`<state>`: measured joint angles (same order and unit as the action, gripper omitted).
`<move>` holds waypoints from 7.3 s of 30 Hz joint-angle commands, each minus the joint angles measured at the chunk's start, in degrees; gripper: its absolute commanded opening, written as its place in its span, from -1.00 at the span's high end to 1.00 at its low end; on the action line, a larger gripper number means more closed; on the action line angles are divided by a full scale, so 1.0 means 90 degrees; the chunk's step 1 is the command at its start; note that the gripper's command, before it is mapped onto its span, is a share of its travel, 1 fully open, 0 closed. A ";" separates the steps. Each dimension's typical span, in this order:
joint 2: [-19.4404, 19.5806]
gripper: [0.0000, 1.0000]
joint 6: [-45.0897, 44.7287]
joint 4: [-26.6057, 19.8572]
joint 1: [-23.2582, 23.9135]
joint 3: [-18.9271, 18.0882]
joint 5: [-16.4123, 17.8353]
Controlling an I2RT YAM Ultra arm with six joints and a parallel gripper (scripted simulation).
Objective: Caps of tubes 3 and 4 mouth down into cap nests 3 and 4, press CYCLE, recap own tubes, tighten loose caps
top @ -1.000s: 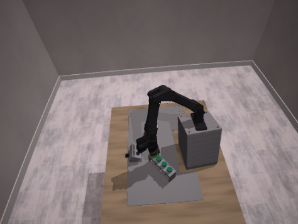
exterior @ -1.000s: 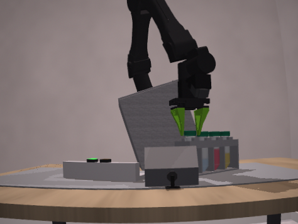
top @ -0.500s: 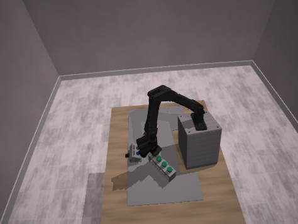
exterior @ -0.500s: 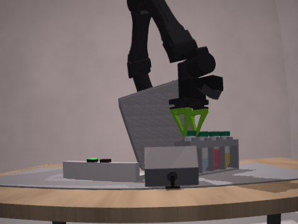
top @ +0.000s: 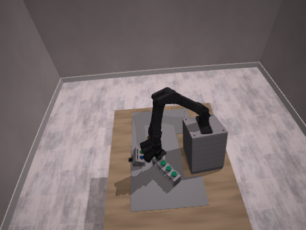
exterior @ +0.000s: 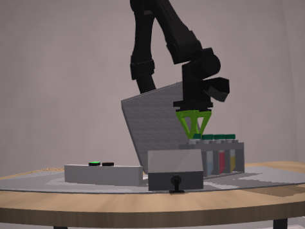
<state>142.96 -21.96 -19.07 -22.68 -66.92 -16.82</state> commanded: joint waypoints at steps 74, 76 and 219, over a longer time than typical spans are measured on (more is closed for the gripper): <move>-0.0103 0.02 -0.0880 0.0013 -0.0016 0.0000 0.0003; -0.0103 0.02 -0.1135 0.0012 -0.0016 0.0000 0.0003; -0.0072 0.02 1.3569 0.0044 0.0002 -0.0004 0.0000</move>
<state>142.93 98.94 -18.57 -22.50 -66.85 -16.58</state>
